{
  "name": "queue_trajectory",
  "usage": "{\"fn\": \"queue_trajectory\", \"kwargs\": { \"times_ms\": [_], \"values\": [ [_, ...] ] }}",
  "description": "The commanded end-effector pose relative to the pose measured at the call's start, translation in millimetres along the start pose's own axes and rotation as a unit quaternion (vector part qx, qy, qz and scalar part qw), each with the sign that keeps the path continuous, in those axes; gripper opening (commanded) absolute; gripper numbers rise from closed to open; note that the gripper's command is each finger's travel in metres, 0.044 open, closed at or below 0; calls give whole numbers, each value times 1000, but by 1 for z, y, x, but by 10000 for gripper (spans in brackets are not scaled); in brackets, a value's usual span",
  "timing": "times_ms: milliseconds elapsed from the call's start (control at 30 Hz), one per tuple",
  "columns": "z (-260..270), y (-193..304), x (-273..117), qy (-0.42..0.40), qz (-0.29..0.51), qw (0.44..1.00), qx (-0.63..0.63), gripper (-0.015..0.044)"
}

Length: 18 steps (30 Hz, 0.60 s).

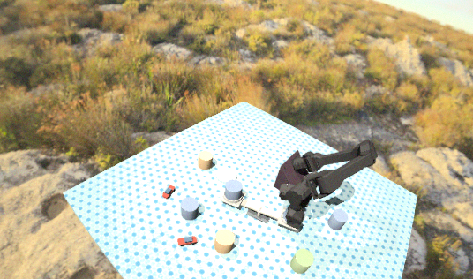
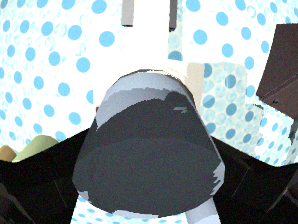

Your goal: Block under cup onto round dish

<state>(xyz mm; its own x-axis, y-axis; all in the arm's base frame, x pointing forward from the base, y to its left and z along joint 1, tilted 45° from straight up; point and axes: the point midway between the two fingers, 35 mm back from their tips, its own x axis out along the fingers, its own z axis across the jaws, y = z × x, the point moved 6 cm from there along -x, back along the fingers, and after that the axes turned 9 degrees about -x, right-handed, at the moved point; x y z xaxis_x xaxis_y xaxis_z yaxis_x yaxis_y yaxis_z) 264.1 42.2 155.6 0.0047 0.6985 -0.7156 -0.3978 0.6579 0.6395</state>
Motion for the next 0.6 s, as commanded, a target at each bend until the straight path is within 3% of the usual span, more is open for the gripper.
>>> {"fn": "queue_trajectory", "kwargs": {
  "times_ms": [0, 567],
  "values": [
    [3, -2, -6, -3, -4, 1000, -5, 0],
    [3, -3, -27, -2, -4, 1000, -5, 0]
  ]
}}
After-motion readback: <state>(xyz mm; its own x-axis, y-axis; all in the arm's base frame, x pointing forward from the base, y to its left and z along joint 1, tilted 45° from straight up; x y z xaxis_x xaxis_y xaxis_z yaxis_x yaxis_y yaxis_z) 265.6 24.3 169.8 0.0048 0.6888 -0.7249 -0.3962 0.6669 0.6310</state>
